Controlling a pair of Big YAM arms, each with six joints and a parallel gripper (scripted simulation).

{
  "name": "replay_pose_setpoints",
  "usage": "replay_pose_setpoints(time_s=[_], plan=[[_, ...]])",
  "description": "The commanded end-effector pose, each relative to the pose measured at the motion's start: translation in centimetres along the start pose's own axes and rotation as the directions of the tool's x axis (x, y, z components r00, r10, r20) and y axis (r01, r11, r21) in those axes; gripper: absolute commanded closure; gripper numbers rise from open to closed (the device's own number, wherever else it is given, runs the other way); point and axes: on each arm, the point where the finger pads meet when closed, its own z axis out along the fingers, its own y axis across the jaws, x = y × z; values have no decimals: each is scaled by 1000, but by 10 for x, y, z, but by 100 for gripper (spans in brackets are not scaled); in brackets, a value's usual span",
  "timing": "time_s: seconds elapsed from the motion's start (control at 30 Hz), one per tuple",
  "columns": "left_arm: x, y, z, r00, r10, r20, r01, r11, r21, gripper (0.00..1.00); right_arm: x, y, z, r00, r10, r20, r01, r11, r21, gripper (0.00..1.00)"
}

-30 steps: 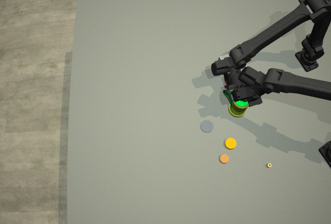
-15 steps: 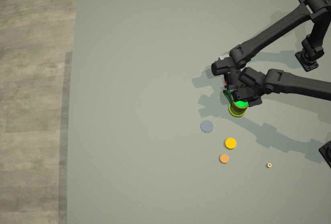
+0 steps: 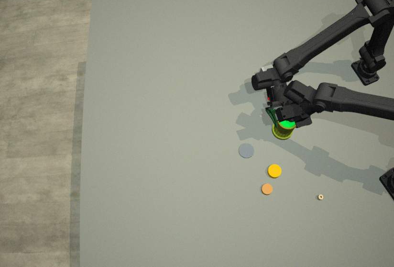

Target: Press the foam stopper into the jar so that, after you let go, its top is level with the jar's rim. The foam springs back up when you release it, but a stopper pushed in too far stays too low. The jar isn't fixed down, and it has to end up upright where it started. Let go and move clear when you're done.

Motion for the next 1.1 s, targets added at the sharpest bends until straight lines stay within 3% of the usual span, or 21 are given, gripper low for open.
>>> replay_pose_setpoints(time_s=[0.0, 0.3, 0.33, 0.43, 0.47, 0.7, 0.77, 0.87, 1.07], plan=[[6, 14, 41, 999, -23, -42, 21, 999, -47, 100, -3, 7, -9, 1000, 22, 7, -22, 999, -27, 36], [7, 14, 44, 999, -23, -42, 21, 999, -47, 100, -3, 7, -9, 1000, 22, 7, -22, 999, -27, 36], [2, 10, 29, 999, -22, -23, 21, 999, -27, 100, -3, 7, -9, 1000, 22, 7, -22, 999, -27, 36], [7, 14, 24, 999, -23, -50, 20, 998, -55, 100, -3, 7, -9, 1000, 22, 7, -22, 999, -27, 36], [-6, 1, 12, 999, -21, -25, 21, 999, -30, 100, -3, 7, -9, 1000, 22, 7, -22, 999, -27, 36], [-13, -6, 0, 1000, -21, -17, 20, 1000, -21, 100, -3, 7, -9, 1000, 22, 7, -22, 999, -27, 36], [4, 11, 10, 998, -21, -53, 18, 998, -58, 100, -3, 7, -9, 1000, 22, 7, -22, 999, -27, 36], [-15, -9, -9, 1000, -19, -17, 18, 1000, -20, 100, -3, 7, -9, 1000, 22, 7, -22, 999, -27, 36], [-18, -13, -29, 1000, -17, -6, 17, 1000, -8, 100, -3, 7, -9, 1000, 22, 7, -22, 999, -27, 36]])
